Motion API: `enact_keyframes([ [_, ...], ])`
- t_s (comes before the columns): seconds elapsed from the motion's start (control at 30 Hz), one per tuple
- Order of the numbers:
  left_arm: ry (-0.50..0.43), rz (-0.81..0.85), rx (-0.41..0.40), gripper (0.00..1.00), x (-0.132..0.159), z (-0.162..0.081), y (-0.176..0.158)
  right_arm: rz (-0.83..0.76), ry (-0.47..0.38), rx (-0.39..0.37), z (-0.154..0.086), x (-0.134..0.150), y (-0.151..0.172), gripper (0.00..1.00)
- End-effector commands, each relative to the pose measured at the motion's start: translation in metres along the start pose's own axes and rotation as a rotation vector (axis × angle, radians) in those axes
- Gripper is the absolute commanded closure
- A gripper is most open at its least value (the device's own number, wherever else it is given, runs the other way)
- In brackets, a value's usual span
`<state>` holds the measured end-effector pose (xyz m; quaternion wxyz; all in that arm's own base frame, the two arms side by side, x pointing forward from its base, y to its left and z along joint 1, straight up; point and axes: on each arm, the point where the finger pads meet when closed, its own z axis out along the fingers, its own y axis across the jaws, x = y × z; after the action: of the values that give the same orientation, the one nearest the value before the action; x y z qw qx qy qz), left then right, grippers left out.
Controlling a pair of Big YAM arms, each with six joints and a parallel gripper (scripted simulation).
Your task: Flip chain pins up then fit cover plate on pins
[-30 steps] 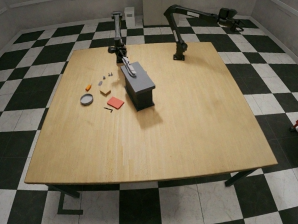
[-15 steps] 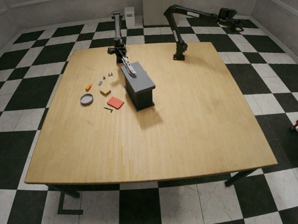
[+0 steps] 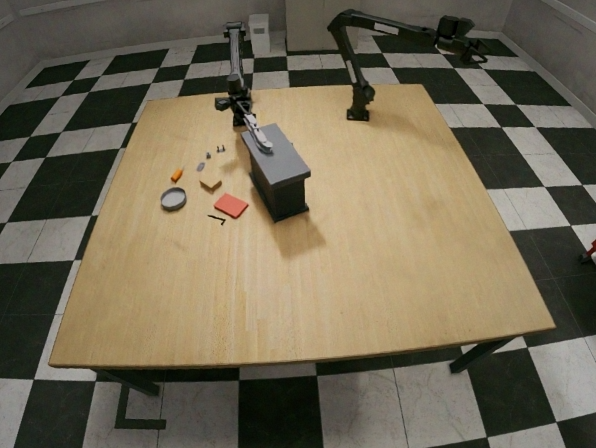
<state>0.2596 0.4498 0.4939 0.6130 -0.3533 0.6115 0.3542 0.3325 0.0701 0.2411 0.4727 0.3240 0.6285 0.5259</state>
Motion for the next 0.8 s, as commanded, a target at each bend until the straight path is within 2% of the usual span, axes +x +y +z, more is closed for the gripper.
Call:
enact_keyframes([
  [0.0, -0.078, -0.002, 0.003, 0.00, -0.040, -0.005, -0.003, 0.027, -0.019, -0.040, 0.002, -0.008, 0.013, 0.81],
  [0.37, -0.078, -0.002, 0.003, 0.00, -0.040, -0.005, -0.003, 0.091, -0.018, -0.041, 0.001, -0.009, 0.012, 0.81],
  [0.4, -0.078, -0.002, 0.003, 0.00, -0.040, -0.005, -0.003, 0.094, -0.016, -0.057, 0.003, -0.010, 0.020, 0.81],
  [0.47, -0.078, -0.002, 0.003, 0.00, -0.040, -0.005, -0.003, 0.112, -0.017, -0.039, 0.001, -0.009, 0.010, 0.81],
  [0.77, -0.078, -0.002, 0.003, 0.00, -0.040, -0.005, -0.003, 0.177, -0.016, -0.038, 0.000, -0.010, 0.008, 0.81],
])
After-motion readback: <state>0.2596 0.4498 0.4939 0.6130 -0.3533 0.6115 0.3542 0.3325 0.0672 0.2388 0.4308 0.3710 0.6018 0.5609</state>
